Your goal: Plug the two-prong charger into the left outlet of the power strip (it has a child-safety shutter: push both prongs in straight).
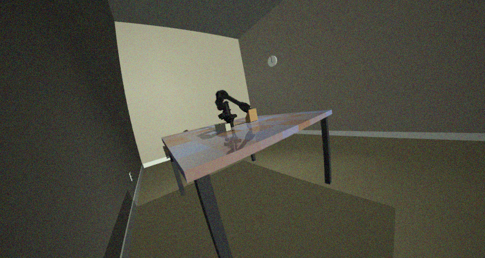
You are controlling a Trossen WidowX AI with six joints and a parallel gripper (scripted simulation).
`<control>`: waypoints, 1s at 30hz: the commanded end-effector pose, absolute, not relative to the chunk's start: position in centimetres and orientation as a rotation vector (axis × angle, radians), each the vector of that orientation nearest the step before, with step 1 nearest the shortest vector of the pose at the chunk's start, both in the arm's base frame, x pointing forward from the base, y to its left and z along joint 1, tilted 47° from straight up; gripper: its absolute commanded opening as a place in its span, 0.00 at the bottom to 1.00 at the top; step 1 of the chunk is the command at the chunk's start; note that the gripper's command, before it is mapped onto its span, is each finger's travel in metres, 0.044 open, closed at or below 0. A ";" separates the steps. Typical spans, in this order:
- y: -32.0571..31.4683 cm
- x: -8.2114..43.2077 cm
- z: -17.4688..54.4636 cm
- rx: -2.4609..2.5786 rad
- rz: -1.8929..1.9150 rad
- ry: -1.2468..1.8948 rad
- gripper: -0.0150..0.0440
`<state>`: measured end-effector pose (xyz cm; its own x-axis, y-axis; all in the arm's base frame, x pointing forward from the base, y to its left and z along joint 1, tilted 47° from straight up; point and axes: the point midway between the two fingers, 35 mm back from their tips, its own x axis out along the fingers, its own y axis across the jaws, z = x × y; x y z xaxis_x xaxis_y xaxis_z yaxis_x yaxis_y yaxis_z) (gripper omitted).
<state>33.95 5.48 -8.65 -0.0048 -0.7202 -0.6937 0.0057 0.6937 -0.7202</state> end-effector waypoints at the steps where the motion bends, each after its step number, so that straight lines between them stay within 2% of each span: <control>1: 5.5 34.1 -8.6 -0.628 -0.632 1.479 0.25; 30: 5.5 34.5 -8.6 -0.628 -0.632 1.479 0.25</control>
<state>34.23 5.47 -8.63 -0.0061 -0.7209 -0.6930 0.0045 0.6930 -0.7209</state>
